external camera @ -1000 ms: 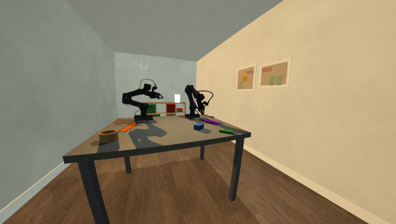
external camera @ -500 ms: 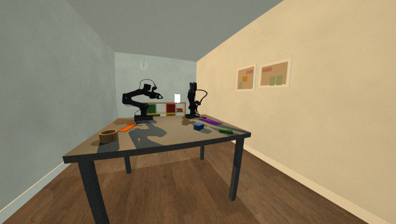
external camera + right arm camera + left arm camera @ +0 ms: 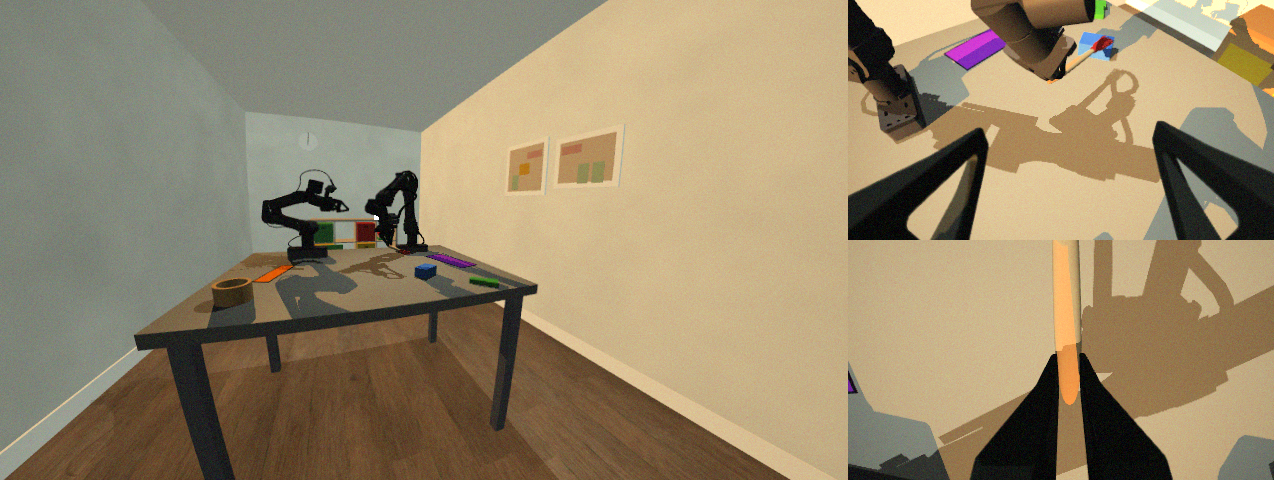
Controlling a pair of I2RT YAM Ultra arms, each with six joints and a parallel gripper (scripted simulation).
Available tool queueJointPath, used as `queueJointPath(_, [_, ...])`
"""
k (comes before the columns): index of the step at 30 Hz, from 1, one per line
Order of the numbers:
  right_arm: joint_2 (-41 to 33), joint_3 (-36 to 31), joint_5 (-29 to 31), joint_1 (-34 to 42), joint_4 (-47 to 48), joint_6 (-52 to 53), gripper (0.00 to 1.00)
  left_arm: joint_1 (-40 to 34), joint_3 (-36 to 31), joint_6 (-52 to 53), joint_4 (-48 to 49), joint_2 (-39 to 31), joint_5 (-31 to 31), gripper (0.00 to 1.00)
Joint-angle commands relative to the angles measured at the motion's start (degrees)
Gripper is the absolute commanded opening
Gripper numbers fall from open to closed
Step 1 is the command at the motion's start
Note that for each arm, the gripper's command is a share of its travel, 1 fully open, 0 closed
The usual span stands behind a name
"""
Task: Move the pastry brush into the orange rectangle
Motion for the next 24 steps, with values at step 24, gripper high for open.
queueJointPath(24, [-1.2,0.2,-0.2,-0.5,0.4,-0.3,1.0,4.2,-9.6,42.5,15.5,-9.4,13.2,0.07])
